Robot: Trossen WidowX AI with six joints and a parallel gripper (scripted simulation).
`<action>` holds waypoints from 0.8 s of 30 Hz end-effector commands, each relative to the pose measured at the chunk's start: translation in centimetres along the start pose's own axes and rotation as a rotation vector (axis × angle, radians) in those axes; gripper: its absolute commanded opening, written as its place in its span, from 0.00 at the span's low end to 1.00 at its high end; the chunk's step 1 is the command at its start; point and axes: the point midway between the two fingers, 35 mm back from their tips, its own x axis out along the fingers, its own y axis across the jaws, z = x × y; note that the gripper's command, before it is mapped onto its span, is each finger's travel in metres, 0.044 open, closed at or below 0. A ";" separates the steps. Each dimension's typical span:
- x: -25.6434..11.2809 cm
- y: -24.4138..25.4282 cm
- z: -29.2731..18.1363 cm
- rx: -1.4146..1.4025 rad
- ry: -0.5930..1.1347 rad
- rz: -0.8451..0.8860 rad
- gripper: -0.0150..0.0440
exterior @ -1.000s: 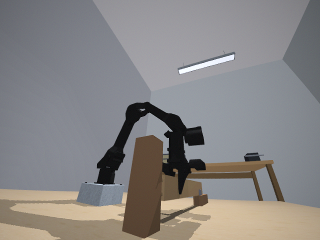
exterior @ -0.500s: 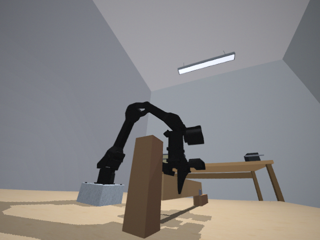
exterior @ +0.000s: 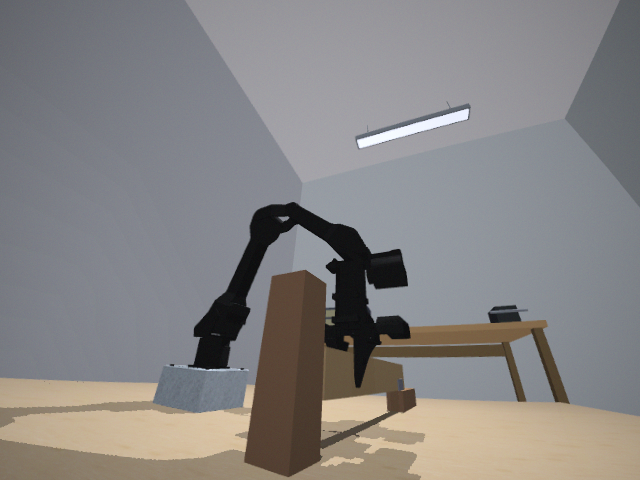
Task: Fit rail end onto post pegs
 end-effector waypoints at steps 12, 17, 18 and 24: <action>0.1 0.0 -0.6 -0.002 0.000 -0.002 0.25; 0.1 0.0 -0.7 -0.002 0.000 -0.002 0.25; 0.1 0.0 -0.7 -0.002 0.000 -0.002 0.25; 0.2 0.0 -0.9 -0.002 0.000 -0.002 0.25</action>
